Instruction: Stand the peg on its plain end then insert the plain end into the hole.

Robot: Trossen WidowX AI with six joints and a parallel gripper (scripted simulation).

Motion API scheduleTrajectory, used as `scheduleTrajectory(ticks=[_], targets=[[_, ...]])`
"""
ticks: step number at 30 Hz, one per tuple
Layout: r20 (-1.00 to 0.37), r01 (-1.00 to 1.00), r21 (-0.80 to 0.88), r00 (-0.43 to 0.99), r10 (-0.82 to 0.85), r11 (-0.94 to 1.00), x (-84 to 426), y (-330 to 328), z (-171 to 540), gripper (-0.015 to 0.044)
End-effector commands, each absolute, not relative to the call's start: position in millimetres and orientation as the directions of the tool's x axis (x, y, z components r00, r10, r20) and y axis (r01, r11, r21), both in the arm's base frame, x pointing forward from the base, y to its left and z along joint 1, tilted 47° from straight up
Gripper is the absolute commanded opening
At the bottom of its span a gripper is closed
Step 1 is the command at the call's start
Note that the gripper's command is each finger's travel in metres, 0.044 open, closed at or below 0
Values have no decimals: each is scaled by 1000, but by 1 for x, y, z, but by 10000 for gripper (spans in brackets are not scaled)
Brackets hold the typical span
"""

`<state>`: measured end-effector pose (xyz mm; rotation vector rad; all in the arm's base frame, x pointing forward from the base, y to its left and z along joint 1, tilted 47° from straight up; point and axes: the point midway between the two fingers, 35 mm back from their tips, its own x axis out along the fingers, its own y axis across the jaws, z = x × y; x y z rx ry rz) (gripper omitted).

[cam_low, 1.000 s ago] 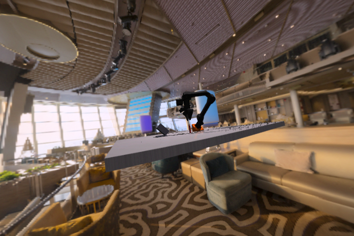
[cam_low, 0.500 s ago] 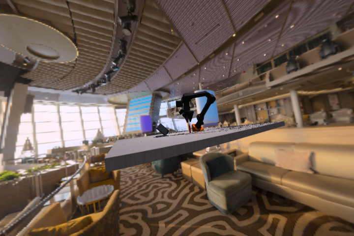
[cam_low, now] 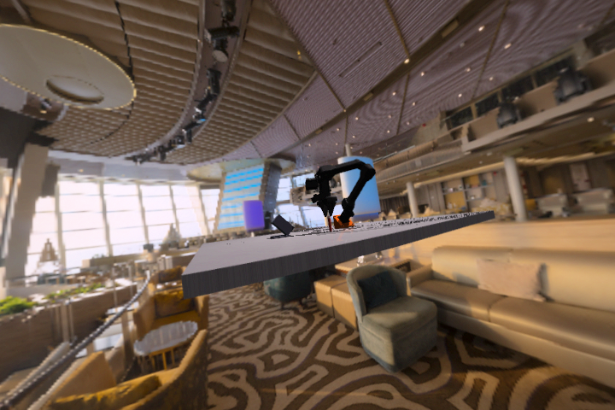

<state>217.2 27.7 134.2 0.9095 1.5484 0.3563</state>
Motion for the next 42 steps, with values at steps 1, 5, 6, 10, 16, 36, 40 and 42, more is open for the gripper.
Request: scheduleTrajectory(ticks=[1, 5, 6, 10, 16, 36, 40, 42], targets=[[-693, 347, 688, 51, 719, 638, 217, 33, 129, 440], [-693, 347, 688, 51, 719, 638, 217, 38, 125, 440], [-693, 347, 688, 51, 719, 638, 217, 39, 124, 440], [-692, 346, 688, 51, 720, 637, 217, 44, 119, 440], [-691, 346, 690, 51, 721, 636, 217, 51, 113, 440], [-692, 338, 691, 53, 720, 639, 218, 57, 108, 151], [-692, 338, 691, 53, 720, 639, 218, 57, 108, 46], [-692, 338, 691, 53, 720, 639, 218, 57, 108, 33]])
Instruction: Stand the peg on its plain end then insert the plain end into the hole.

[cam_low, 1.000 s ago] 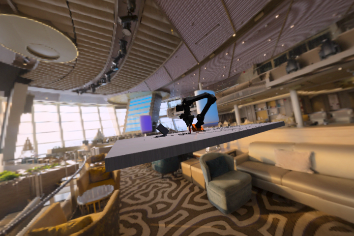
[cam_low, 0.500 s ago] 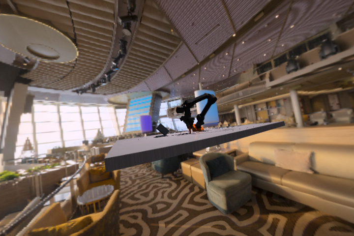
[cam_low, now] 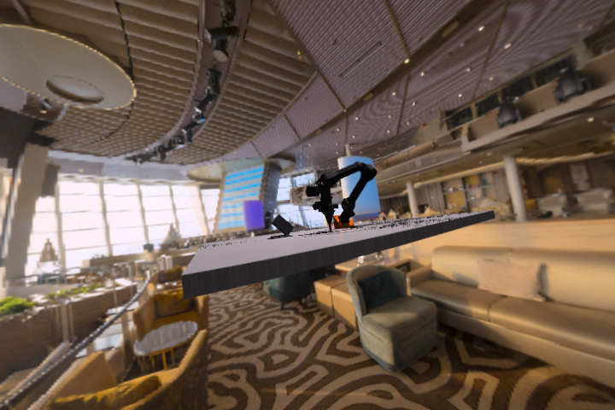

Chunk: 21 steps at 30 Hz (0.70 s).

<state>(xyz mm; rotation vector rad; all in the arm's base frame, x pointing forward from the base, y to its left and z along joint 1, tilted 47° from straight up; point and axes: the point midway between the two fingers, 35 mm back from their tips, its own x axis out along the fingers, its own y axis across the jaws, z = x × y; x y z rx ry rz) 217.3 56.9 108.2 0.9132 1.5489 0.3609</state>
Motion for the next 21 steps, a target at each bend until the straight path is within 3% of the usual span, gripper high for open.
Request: scheduleTrajectory(ticks=[1, 5, 21], targets=[[-692, 338, 691, 53, 720, 639, 218, 57, 108, 26], [-692, 338, 691, 53, 720, 639, 218, 57, 108, 0], [-696, 350, 686, 59, 716, 638, 218, 20, 140, 0]])
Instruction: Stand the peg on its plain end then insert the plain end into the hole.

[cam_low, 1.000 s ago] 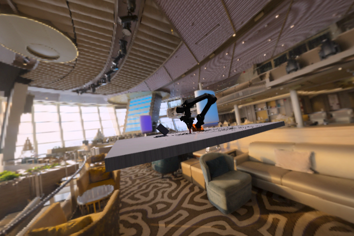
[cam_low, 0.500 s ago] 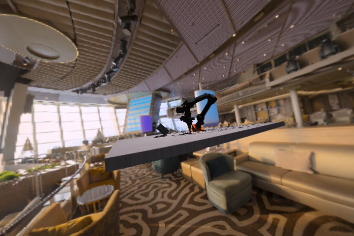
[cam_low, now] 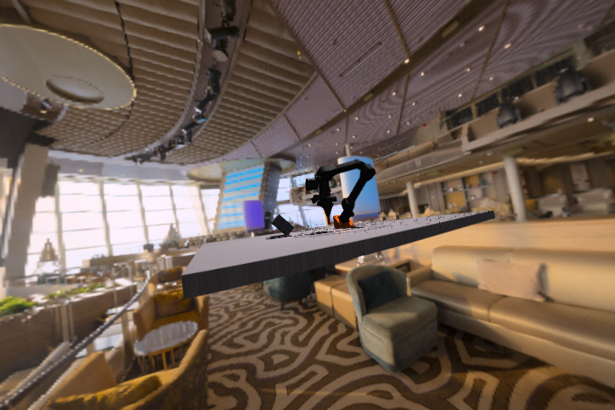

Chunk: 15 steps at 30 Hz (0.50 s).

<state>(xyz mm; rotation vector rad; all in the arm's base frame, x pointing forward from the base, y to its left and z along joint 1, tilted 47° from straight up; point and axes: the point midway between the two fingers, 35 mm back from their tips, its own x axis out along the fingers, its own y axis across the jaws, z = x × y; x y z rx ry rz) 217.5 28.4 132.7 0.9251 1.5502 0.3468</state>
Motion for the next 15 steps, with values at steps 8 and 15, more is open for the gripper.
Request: scheduleTrajectory(ticks=[8, 15], targets=[[-690, 355, 690, 59, 721, 631, 216, 1, 158, 0], [-692, 365, 689, 75, 718, 626, 218, -5, 158, 0]])
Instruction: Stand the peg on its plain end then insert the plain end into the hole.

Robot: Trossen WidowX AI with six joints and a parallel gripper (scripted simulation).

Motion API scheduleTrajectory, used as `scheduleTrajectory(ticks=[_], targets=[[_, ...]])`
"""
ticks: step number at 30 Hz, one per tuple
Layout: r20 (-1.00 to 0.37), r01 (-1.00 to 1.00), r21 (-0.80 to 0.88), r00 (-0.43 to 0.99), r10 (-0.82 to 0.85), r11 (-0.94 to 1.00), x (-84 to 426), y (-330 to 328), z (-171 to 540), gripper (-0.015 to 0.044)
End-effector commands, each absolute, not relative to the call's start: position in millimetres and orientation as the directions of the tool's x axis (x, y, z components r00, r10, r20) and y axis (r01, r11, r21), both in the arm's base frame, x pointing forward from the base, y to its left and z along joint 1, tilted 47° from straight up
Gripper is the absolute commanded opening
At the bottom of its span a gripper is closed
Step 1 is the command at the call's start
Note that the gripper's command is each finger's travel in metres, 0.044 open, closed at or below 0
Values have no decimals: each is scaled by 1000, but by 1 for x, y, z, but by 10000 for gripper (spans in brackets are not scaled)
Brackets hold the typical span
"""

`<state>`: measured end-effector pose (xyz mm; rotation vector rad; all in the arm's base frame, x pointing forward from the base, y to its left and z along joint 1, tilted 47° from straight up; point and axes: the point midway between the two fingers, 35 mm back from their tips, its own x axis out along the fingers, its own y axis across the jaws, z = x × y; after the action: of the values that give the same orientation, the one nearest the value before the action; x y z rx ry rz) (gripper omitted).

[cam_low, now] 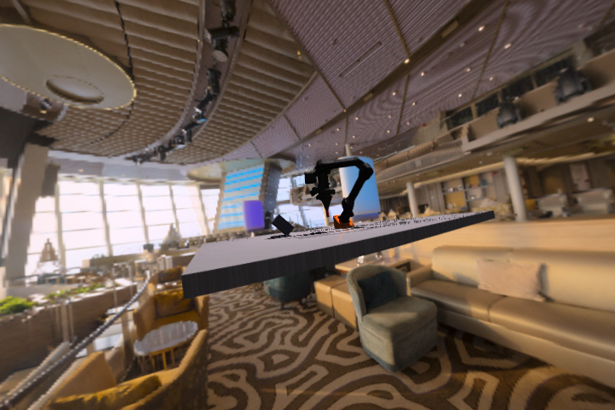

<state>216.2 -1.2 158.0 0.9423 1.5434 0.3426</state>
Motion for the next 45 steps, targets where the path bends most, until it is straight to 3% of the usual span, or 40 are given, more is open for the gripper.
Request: scheduleTrajectory(ticks=[1, 45], targets=[[-694, 368, 688, 82, 716, 625, 218, -5, 157, 0], [-716, 512, 688, 367, 594, 515, 252, -49, 119, 0]])
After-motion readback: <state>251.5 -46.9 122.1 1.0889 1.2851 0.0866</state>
